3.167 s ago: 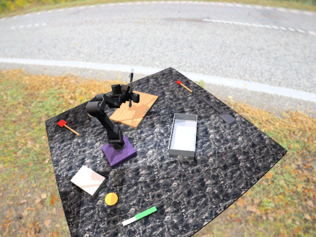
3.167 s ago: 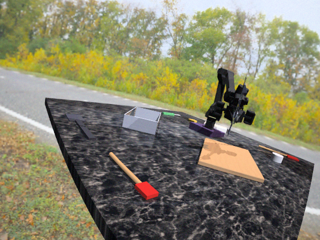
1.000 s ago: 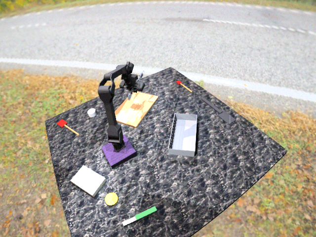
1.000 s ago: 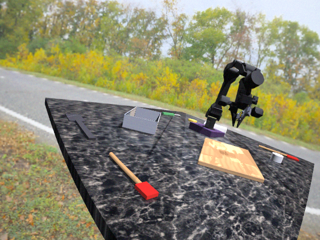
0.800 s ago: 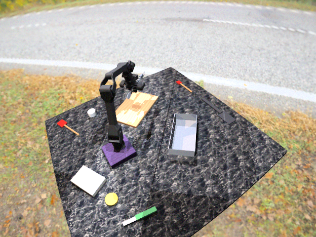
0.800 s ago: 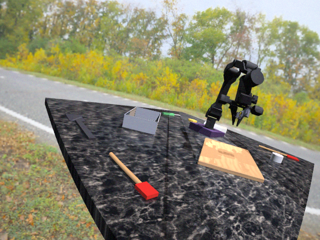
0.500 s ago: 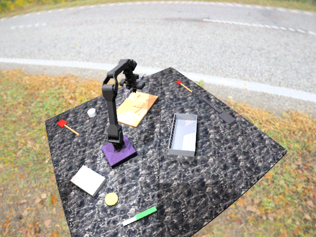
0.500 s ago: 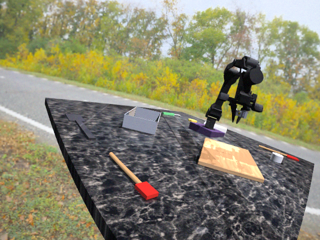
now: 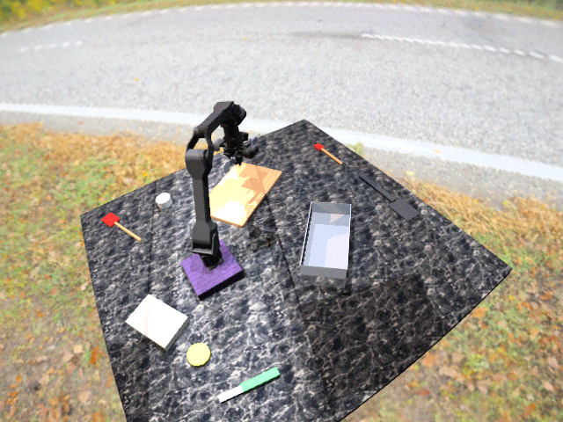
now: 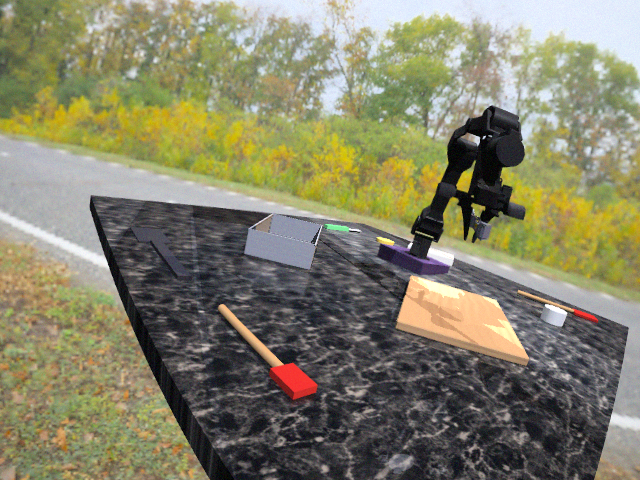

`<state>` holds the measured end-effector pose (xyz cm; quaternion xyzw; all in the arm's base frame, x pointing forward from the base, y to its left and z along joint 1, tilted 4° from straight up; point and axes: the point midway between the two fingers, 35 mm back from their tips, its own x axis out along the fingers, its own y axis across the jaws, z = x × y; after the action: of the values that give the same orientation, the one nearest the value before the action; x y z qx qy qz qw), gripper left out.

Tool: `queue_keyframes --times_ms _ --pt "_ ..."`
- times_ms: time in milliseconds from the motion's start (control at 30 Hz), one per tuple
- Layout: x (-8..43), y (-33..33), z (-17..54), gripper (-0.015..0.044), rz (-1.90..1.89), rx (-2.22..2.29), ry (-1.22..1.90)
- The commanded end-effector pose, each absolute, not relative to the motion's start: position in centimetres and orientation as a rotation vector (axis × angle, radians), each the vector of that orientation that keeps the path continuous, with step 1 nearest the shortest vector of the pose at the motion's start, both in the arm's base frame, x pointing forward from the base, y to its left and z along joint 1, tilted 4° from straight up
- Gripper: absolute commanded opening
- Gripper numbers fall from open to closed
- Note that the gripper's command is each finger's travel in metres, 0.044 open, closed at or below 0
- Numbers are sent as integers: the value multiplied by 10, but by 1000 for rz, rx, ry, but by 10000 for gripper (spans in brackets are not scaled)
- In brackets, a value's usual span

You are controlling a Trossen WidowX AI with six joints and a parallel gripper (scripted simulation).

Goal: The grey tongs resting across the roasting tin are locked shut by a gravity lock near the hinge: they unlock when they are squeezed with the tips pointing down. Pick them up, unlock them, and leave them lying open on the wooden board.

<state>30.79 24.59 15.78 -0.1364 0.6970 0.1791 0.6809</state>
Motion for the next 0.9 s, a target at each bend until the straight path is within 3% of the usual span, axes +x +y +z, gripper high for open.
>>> queue_keyframes --times_ms 0,867 --pt "309 247 158 -150 409 -306 1563" --pt "312 253 116 -150 409 -306 1562"
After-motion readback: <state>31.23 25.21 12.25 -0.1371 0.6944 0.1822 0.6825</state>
